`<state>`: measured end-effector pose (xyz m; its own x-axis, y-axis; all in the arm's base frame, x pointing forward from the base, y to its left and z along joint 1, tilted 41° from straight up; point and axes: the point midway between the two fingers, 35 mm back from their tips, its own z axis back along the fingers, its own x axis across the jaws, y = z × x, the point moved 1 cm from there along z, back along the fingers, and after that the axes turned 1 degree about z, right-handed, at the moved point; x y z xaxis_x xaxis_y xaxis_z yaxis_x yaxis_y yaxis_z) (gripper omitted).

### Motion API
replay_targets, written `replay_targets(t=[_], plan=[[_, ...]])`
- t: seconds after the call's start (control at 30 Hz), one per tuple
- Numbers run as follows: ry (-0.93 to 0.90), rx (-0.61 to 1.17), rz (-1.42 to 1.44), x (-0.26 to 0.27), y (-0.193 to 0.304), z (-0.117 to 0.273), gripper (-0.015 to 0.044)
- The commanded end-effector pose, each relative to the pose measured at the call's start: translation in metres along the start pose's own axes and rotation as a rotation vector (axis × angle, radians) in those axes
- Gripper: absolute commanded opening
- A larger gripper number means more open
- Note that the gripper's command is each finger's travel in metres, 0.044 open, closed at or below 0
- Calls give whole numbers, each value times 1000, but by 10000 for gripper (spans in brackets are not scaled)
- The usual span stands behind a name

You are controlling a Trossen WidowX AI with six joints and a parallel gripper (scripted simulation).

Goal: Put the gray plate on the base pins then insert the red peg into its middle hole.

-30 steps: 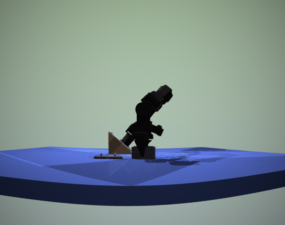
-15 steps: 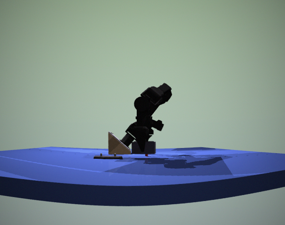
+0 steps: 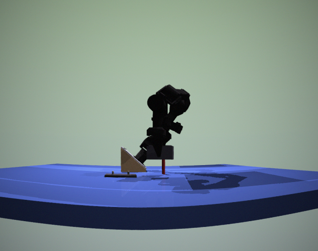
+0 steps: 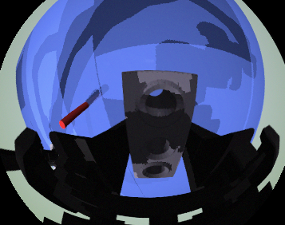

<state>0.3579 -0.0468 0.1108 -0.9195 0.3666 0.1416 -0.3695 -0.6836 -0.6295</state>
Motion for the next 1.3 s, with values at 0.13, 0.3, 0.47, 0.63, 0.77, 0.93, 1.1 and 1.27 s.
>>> replay_targets(t=[0.13,0.3,0.47,0.63,0.77,0.93,1.1,1.27], plan=[[-1,2,4,-1,-1,26,0],[-4,0,3,0,-2,42,0],[-7,-4,3,3,-3,58,0],[-8,-5,3,4,-3,66,0],[-7,-5,23,0,6,62,0],[-7,-3,52,-5,20,55,0],[-6,-2,82,-9,35,48,0],[-6,-2,111,-13,49,41,0]])
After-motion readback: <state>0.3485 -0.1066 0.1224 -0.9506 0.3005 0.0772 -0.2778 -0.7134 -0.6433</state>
